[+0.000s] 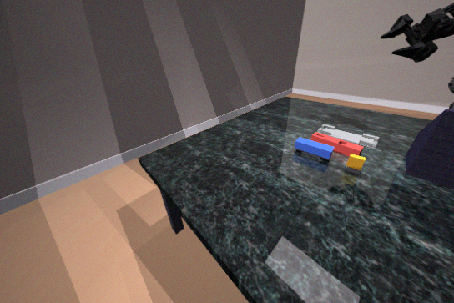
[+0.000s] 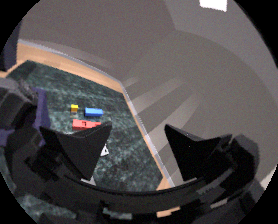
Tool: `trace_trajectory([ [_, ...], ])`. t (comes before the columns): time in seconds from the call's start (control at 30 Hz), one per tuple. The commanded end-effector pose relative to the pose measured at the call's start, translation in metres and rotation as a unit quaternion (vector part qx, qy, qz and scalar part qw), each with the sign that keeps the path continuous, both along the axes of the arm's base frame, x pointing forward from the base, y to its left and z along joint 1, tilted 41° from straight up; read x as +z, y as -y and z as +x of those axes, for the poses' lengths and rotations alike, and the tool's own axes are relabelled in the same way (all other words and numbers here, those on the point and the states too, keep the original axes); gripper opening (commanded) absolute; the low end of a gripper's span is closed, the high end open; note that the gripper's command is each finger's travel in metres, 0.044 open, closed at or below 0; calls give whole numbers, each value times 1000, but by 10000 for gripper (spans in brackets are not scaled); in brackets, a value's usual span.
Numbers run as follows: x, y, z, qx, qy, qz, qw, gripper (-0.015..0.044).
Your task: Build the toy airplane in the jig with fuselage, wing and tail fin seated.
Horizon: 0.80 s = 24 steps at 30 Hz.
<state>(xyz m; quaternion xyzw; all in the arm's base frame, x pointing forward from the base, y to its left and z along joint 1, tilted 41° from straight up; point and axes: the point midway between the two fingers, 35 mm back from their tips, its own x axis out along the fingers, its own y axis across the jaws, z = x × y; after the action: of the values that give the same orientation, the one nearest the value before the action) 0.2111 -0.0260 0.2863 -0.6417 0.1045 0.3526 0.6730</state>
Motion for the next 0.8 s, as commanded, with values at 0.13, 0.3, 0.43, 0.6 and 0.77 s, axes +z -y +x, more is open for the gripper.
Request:
trace_trajectory([
  [0.13,-32,5,15,-3,-69,14,997,440],
  [0.3,-73,13,35,-100,-191,69,974,440],
  [0.43,-118,16,51,-216,-298,98,925,440],
  [0.6,-172,15,65,-369,-382,98,841,440],
  [0.77,-206,12,70,-473,-402,82,779,440],
])
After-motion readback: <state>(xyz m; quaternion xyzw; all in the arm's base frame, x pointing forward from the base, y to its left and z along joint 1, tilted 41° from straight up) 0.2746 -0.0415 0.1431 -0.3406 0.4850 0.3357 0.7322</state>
